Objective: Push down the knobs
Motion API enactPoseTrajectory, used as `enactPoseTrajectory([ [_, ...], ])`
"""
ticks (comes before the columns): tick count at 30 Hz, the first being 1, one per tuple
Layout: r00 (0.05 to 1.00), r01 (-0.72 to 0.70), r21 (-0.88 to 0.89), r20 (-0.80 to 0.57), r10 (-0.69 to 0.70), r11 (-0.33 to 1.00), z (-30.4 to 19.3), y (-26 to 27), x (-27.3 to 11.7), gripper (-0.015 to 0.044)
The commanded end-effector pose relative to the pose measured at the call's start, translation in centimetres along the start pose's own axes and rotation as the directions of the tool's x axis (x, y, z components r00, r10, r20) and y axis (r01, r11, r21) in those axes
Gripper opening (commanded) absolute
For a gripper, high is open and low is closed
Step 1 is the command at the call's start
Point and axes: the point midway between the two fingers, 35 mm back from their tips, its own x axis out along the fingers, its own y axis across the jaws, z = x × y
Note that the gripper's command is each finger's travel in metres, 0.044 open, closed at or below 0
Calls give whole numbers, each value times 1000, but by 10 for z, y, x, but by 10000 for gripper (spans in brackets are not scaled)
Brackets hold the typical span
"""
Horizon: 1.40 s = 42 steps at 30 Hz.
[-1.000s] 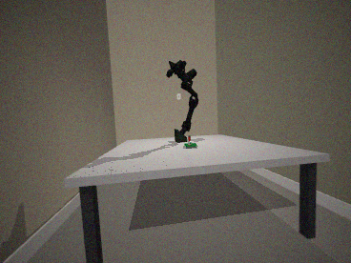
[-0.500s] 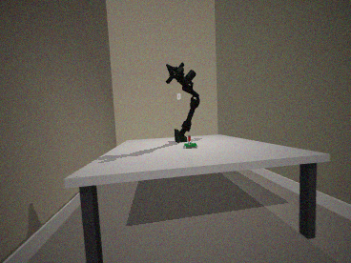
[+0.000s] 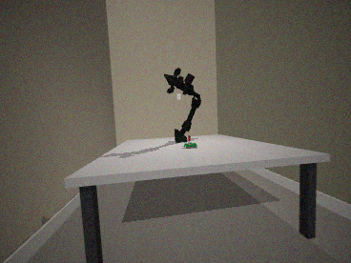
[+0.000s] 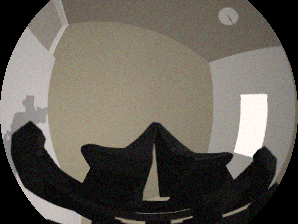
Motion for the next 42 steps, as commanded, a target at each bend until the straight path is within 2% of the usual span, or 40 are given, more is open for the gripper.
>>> enactPoseTrajectory([
  [1,993,-111,-2,44,111,994,4,26,-7,0],
  [10,933,-345,-7,105,344,939,7,81,-29,0],
  [20,796,-596,3,133,590,803,3,138,-67,0],
  [32,546,-838,58,120,829,543,-13,195,-129,0],
  [42,288,-950,151,87,954,273,-31,228,-189,0],
])
